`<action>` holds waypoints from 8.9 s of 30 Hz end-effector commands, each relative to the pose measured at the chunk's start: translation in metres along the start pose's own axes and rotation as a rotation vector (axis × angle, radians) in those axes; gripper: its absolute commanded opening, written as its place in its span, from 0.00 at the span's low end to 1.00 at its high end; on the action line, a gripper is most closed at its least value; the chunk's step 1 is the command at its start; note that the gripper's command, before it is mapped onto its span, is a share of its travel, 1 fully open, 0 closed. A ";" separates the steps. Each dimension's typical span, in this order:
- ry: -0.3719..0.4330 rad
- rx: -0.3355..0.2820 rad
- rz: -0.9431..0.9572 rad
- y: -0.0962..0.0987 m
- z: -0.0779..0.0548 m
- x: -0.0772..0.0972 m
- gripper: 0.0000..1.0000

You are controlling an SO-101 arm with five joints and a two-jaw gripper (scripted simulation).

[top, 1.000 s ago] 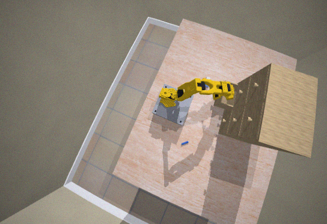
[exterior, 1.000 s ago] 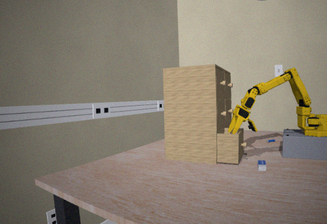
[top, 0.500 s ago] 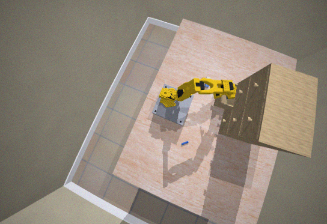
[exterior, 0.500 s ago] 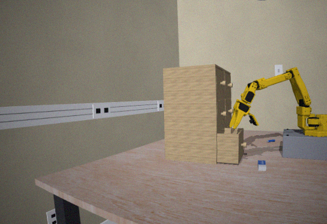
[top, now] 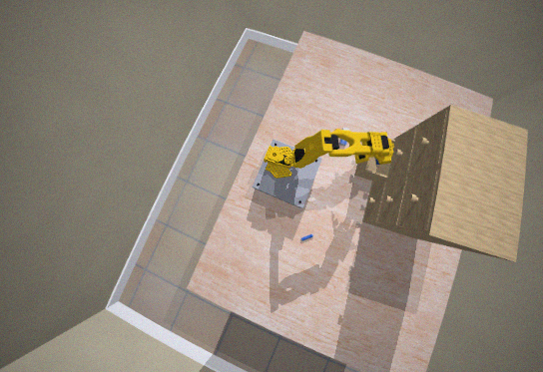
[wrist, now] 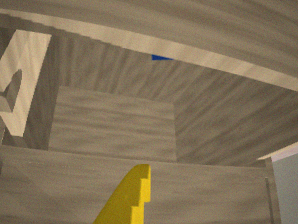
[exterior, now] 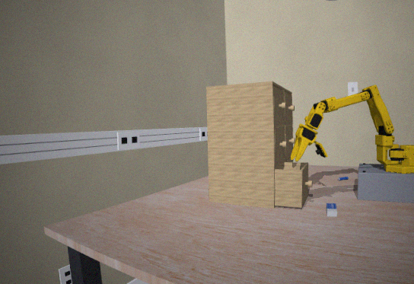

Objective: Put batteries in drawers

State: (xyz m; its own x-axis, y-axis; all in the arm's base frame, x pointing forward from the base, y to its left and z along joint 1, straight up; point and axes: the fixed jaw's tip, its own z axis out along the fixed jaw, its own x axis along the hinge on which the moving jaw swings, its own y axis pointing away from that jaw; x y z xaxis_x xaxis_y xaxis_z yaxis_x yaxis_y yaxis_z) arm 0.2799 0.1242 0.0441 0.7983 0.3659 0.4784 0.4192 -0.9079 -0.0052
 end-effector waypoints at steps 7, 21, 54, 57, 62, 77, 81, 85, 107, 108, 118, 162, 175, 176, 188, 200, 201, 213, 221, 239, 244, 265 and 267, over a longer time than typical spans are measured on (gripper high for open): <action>0.024 0.005 0.004 -0.002 -0.012 0.001 0.34; 0.024 0.004 0.008 -0.001 -0.032 -0.022 0.34; 0.024 0.004 0.011 -0.001 -0.043 -0.042 0.34; 0.031 0.007 0.056 -0.002 -0.043 -0.043 0.34; 0.048 0.017 0.167 -0.005 -0.042 -0.045 0.33; 0.087 0.053 0.458 -0.013 -0.041 -0.051 0.32; 0.097 0.068 0.548 -0.016 -0.040 -0.053 0.32; 0.106 0.083 0.637 -0.018 -0.040 -0.055 0.32; 0.131 0.168 1.040 -0.030 -0.038 -0.063 0.30; 0.131 0.173 1.062 -0.031 -0.038 -0.064 0.30; 0.130 0.231 1.285 -0.038 -0.038 -0.069 0.30; 0.005 0.487 2.119 -0.062 -0.041 -0.087 0.27; -0.076 0.565 2.354 -0.068 -0.043 -0.092 0.26; -0.085 0.572 2.375 -0.068 -0.043 -0.092 0.26; -0.205 0.651 2.626 -0.074 -0.046 -0.098 0.25; -0.336 0.747 2.822 -0.079 -0.052 -0.096 0.24; -0.337 0.747 2.823 -0.079 -0.052 -0.096 0.24; -0.337 0.747 2.823 -0.079 -0.052 -0.096 0.23; -0.337 0.747 2.823 -0.079 -0.052 -0.096 0.23; -0.337 0.747 2.823 -0.079 -0.052 -0.096 0.21; -0.333 0.764 2.823 -0.079 -0.050 -0.093 0.21; -0.289 0.921 2.821 -0.075 -0.033 -0.066 0.21; -0.285 0.951 2.817 -0.074 -0.034 -0.060 0.21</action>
State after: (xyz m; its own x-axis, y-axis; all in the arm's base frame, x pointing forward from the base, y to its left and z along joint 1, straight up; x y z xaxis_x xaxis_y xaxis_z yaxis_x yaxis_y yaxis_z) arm 0.1776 0.1606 0.0398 -0.3533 -0.2641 -0.8975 -0.6371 0.7704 0.0241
